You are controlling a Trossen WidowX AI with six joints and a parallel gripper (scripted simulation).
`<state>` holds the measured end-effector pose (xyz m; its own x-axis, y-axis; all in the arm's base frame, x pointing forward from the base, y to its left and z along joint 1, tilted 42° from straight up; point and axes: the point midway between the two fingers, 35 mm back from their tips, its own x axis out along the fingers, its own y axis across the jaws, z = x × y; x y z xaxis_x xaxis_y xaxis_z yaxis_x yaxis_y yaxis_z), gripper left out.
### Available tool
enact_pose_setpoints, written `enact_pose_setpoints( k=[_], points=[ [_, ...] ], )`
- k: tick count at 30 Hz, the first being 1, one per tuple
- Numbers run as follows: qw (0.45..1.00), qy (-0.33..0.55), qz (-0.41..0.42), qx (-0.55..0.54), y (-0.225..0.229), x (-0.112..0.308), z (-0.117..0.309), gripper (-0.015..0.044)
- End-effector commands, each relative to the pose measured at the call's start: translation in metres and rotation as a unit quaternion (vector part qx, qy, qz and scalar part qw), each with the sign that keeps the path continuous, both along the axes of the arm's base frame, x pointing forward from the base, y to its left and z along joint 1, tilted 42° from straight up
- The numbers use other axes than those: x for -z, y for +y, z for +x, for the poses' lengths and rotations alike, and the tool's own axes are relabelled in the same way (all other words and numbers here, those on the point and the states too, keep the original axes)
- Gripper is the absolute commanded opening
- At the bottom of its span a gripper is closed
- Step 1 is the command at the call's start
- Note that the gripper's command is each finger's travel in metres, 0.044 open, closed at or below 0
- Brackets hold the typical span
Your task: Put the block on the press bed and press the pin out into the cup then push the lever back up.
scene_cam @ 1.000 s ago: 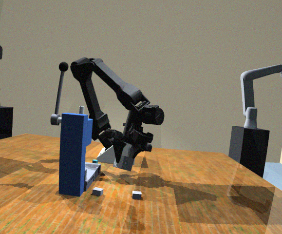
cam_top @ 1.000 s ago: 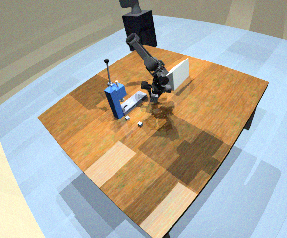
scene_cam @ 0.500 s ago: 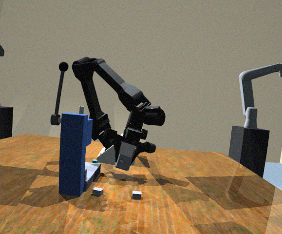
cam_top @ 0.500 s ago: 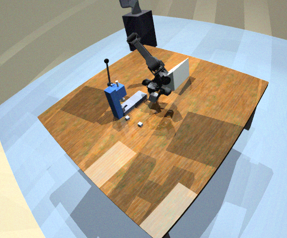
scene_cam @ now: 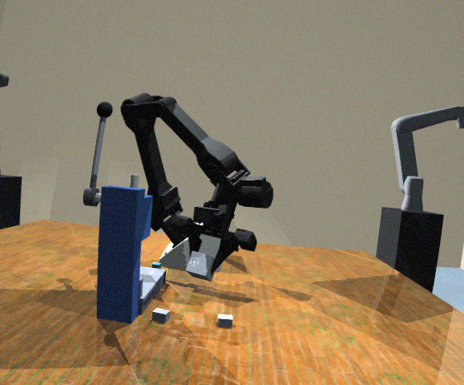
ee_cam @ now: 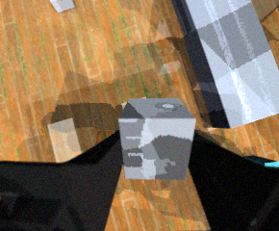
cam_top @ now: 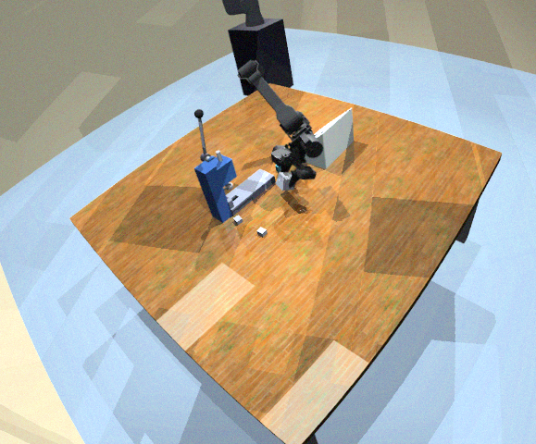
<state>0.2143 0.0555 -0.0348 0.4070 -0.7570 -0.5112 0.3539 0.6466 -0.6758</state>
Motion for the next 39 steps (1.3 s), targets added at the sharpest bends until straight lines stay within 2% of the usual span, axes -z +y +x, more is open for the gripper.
enact_pose_setpoints(
  k=[1,9,21,39],
  points=[
    [0.998,-0.060,0.022,0.025,-0.001,0.000,-0.001,0.0000],
    [0.996,-0.083,0.030,0.033,-0.001,0.000,-0.001,0.0000],
    [0.986,-0.159,-0.022,-0.041,-0.007,0.008,-0.002,0.0000],
    [0.965,-0.229,-0.070,-0.109,-0.015,0.016,-0.002,0.0000]
  ],
)
